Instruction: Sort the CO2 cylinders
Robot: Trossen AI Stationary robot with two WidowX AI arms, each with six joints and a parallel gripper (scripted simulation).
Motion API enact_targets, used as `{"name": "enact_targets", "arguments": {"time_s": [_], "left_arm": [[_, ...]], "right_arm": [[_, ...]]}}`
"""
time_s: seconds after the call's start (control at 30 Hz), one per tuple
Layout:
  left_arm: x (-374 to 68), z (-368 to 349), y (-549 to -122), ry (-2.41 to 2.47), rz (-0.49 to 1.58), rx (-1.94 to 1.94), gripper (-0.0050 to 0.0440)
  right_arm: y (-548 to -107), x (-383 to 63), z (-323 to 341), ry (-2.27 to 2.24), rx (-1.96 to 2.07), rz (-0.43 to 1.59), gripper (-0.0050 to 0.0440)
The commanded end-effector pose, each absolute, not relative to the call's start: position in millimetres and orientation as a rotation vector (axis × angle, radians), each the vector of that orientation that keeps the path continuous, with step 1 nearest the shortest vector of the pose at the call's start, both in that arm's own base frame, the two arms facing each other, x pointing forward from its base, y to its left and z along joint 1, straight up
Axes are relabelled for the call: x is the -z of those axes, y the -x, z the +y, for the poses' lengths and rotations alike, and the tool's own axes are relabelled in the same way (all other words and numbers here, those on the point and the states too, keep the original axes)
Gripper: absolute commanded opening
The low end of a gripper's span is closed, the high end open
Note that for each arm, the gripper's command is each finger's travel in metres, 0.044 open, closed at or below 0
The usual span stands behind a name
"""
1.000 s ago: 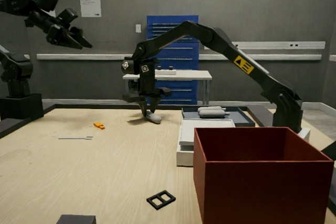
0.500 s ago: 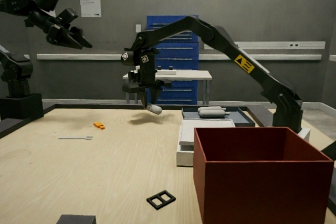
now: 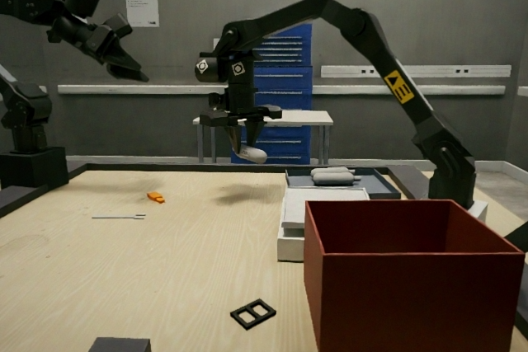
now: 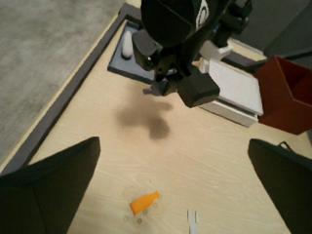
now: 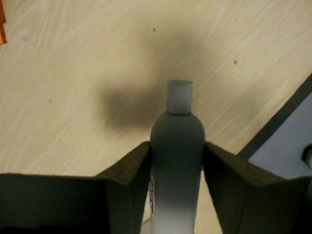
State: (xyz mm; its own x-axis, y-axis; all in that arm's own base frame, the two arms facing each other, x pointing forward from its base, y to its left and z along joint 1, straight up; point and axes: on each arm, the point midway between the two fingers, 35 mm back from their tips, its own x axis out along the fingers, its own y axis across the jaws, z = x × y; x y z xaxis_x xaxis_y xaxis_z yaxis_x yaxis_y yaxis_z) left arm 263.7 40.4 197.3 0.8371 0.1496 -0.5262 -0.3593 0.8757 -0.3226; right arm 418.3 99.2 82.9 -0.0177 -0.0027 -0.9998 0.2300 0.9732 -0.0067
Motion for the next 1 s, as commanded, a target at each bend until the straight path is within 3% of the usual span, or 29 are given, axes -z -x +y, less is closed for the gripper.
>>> {"name": "enact_targets", "arguments": {"time_s": [0.0, 0.47, 0.97], "left_arm": [[-206.9, 38.5, -274.2, 0.566, 0.471, -0.303, 0.044], [-201.9, 31.6, -314.0, 1.262, 0.374, -0.428, 0.044], [-190.9, 23.2, -351.0, 1.923, 0.267, -0.542, 0.044]], "right_arm": [[-401.7, -113.9, 103.7, -0.201, 0.174, 1.521, -0.005], [-316.7, -138.6, 110.9, -0.202, 0.173, 1.527, -0.005], [-256.3, -140.5, 106.7, -0.202, 0.173, 1.532, -0.005]]}}
